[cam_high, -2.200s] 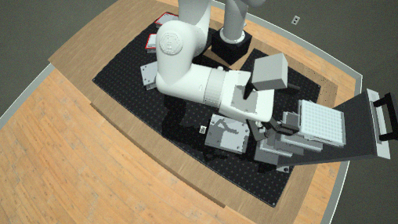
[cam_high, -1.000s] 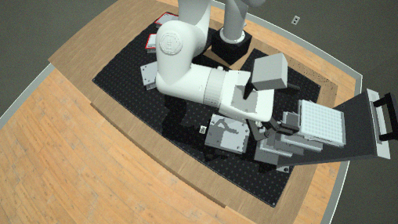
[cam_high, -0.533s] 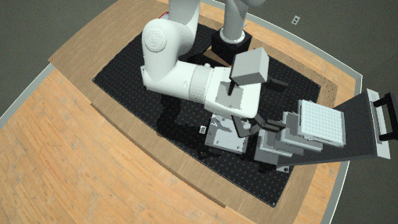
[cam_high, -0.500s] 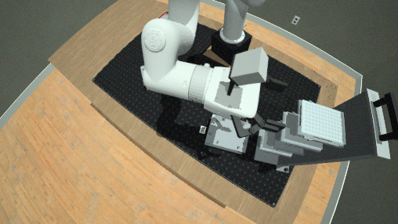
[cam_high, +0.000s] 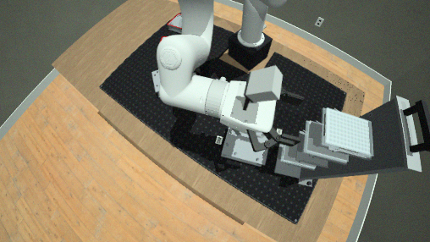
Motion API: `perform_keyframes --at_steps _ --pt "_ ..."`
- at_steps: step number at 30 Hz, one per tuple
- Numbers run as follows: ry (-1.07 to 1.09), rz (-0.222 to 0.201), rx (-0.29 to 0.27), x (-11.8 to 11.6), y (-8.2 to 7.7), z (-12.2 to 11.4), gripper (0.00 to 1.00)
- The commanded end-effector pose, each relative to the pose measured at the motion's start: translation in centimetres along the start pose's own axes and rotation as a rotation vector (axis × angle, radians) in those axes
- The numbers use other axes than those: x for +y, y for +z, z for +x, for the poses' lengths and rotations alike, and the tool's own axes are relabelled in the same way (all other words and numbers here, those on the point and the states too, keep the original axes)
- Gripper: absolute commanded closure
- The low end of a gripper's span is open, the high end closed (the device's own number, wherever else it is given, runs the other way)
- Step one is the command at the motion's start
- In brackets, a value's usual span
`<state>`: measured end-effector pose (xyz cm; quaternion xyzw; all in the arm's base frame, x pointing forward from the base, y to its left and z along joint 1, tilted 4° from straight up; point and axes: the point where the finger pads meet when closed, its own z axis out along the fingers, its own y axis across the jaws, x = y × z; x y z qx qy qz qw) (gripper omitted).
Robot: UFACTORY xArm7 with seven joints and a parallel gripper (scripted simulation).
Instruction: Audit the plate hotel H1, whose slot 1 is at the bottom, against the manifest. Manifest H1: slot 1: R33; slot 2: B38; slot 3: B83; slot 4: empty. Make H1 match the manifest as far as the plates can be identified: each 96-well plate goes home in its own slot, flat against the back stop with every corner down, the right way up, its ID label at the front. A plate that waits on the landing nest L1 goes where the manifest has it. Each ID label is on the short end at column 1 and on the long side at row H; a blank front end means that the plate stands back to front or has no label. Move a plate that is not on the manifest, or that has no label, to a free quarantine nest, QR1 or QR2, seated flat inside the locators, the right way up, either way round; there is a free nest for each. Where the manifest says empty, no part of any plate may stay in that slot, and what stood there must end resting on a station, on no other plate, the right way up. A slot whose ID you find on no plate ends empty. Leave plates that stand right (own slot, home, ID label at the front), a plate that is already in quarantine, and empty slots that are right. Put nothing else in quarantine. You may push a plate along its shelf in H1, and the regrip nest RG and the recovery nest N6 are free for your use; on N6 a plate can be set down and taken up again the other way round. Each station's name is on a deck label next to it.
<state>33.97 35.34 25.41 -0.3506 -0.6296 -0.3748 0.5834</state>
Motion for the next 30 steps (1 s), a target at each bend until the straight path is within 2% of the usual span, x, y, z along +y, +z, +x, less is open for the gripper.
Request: perform_keyframes --at_steps 1,17,20,24,30 --pt "-0.004 0.0 -0.001 0.1 0.0 -0.9 0.0" --pt "-0.004 0.0 0.0 0.1 0.0 -4.6 0.0" --pt "-0.004 0.0 0.0 0.1 0.0 -4.7 0.0" --pt "-0.004 0.0 0.0 0.1 0.5 -4.7 0.0" --pt "-0.004 0.0 0.0 0.1 2.1 -4.7 0.0"
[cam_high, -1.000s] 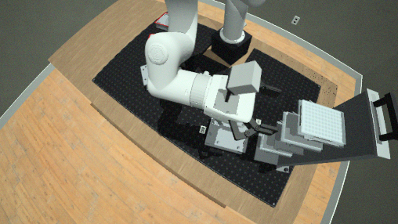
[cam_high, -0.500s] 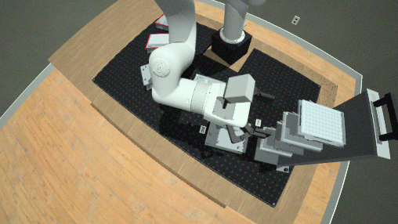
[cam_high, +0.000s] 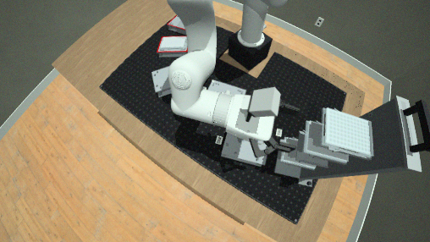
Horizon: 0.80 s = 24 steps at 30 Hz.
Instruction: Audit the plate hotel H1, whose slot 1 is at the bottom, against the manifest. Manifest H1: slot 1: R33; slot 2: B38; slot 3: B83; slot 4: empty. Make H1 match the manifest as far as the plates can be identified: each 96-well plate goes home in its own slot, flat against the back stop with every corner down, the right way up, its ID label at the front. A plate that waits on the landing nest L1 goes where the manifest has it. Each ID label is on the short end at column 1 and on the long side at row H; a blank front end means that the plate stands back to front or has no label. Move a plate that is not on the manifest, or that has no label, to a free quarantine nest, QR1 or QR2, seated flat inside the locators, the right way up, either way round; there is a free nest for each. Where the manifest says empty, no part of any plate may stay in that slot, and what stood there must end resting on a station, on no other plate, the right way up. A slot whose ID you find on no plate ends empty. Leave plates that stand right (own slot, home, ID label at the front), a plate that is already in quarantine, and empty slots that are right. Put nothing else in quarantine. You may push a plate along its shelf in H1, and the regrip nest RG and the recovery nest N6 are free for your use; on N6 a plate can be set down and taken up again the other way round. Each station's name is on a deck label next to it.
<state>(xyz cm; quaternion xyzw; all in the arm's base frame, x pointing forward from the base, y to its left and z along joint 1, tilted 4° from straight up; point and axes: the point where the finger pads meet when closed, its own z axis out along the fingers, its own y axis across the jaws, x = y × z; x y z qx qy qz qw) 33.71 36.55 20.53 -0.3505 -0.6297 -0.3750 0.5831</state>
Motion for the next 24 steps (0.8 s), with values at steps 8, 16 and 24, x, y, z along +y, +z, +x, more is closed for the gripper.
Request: perform_keyframes --at_steps 8,16,24 --pt "-0.003 0.001 0.0 0.07 1.64 0.12 0.0" --pt "-0.003 0.001 0.0 0.07 1.64 0.12 0.0" --pt "-0.003 0.001 0.0 0.07 1.63 0.12 0.0"
